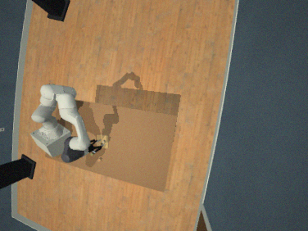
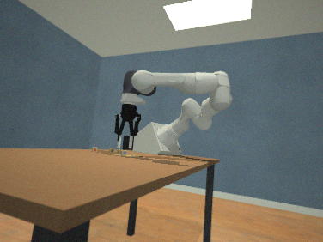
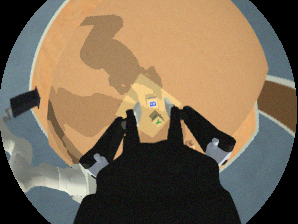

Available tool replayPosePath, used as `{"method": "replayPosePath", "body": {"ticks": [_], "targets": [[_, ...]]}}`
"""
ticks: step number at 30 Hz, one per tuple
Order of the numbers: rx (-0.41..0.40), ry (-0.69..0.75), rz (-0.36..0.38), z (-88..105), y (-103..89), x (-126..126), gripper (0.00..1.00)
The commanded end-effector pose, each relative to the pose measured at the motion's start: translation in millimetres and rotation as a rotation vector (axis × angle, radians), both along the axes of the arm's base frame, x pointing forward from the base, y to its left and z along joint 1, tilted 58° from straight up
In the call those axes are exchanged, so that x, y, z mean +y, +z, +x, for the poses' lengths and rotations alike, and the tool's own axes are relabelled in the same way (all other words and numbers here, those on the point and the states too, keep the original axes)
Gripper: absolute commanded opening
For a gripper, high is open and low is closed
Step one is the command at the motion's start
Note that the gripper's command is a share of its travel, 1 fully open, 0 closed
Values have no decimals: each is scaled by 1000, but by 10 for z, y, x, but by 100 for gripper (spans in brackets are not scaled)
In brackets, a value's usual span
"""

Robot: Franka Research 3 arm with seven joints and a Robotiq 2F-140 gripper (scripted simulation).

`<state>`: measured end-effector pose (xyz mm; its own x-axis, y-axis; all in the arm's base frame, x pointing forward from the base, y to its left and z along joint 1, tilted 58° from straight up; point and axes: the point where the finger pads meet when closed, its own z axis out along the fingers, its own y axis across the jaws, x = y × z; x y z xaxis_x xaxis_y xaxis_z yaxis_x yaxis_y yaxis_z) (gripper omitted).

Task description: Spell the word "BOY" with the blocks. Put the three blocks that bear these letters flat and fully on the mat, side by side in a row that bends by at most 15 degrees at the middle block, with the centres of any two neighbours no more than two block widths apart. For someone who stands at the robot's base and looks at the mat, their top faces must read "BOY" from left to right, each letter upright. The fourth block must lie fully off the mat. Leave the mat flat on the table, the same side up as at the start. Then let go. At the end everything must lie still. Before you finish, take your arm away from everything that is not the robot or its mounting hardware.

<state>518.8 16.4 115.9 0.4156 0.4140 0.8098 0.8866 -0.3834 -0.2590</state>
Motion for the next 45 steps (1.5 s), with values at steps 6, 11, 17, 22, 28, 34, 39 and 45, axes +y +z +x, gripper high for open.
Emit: {"method": "replayPosePath", "body": {"ticks": [6, 11, 17, 22, 28, 34, 39, 45], "targets": [[-1, -2, 0, -3, -17, 1, 37], [-1, -2, 0, -3, -17, 1, 37], [-1, -2, 0, -2, -20, 6, 37], [-1, -2, 0, 7, -45, 44, 37], [-1, -2, 0, 30, -102, 135, 37], [-1, -2, 0, 46, -143, 199, 37], [-1, -2, 0, 59, -178, 254, 37], [-1, -2, 0, 63, -188, 269, 37]]}}
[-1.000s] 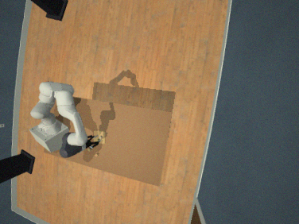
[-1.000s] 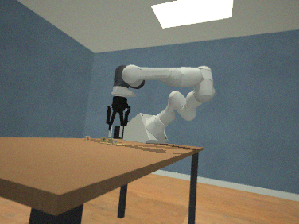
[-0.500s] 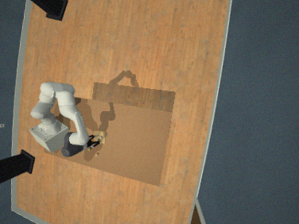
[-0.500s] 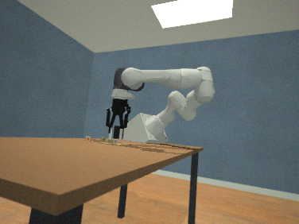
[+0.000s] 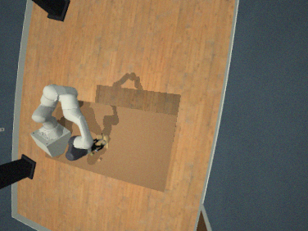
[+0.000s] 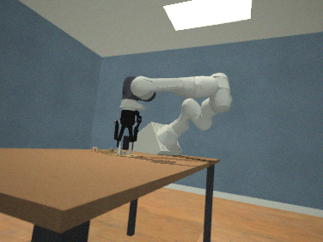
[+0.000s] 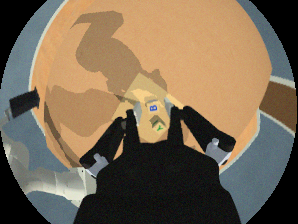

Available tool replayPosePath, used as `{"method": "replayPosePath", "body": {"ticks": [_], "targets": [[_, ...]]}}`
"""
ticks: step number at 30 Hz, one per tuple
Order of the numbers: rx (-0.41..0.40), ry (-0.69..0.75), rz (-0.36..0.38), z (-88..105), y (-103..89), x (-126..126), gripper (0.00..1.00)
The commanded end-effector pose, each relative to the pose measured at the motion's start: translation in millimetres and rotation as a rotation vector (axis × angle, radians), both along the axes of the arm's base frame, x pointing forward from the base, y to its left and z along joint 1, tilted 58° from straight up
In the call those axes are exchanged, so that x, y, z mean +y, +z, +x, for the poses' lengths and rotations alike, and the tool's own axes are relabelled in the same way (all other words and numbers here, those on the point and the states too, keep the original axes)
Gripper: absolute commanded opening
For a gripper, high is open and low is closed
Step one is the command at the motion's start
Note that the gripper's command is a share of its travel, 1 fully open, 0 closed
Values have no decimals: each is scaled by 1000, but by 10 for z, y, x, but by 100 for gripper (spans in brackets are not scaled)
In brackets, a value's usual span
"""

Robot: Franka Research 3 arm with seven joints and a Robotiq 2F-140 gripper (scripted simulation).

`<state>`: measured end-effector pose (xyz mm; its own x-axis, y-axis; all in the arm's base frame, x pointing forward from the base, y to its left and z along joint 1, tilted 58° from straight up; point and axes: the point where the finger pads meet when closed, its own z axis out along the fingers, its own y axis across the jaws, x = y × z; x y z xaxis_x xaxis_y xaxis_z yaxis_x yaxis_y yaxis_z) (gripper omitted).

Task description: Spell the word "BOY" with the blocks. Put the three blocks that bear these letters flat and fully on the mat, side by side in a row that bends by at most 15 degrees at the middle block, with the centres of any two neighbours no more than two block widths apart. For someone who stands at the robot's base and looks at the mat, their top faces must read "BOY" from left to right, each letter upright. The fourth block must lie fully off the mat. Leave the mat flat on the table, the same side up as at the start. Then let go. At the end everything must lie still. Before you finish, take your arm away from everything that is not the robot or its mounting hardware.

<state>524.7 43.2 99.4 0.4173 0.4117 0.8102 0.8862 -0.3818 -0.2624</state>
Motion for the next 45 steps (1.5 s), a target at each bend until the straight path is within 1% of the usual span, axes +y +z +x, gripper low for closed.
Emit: {"method": "replayPosePath", "body": {"ticks": [1, 34, 35, 45], "targets": [[-3, -2, -3, 4, -23, 1, 37], [-3, -2, -3, 4, -23, 1, 37], [-3, -2, -3, 4, -23, 1, 25], [-3, -2, -3, 4, -23, 1, 25]]}}
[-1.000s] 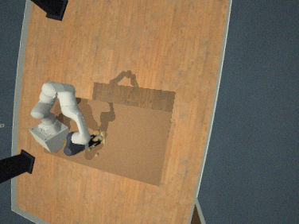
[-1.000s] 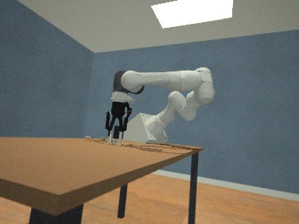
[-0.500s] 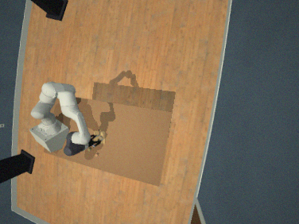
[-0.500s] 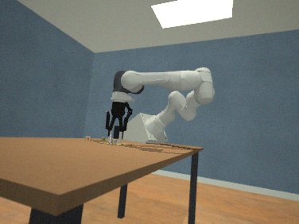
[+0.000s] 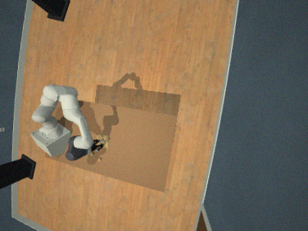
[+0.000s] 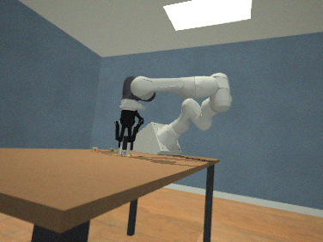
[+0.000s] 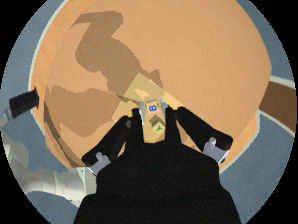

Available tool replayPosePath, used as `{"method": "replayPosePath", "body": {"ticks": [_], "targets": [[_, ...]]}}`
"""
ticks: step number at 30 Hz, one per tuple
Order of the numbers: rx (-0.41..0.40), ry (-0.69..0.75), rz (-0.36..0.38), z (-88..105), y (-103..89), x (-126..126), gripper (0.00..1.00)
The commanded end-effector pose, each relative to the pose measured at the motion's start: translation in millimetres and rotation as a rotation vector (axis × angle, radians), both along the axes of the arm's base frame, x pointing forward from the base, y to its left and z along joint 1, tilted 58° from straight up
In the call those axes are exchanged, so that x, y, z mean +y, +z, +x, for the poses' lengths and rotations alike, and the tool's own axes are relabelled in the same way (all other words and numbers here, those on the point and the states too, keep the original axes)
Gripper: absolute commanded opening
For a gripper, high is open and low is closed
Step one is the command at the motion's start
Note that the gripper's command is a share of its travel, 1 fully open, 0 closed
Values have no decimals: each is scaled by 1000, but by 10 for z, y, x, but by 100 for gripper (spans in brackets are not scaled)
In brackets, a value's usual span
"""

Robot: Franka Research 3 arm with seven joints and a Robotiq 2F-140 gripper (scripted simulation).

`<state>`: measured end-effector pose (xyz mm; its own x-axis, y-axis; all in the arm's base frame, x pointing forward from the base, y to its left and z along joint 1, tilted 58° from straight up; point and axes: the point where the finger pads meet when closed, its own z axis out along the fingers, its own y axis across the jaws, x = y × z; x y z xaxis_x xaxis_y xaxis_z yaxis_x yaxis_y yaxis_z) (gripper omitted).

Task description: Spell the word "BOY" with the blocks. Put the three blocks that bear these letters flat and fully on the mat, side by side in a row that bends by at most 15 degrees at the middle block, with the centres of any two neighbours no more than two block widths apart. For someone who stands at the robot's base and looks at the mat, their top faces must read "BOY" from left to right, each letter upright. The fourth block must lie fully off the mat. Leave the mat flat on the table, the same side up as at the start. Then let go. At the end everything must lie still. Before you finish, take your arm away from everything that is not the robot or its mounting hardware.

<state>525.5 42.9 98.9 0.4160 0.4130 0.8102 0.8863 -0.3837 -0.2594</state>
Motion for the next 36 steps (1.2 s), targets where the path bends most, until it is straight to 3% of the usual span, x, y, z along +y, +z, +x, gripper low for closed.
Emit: {"method": "replayPosePath", "body": {"ticks": [1, 6, 7, 36], "targets": [[-1, -1, -1, -3, -17, 4, 25], [-1, -1, -1, -3, -17, 4, 25], [-1, -1, -1, -3, -17, 4, 13], [-1, -1, -1, -3, -17, 4, 13]]}}
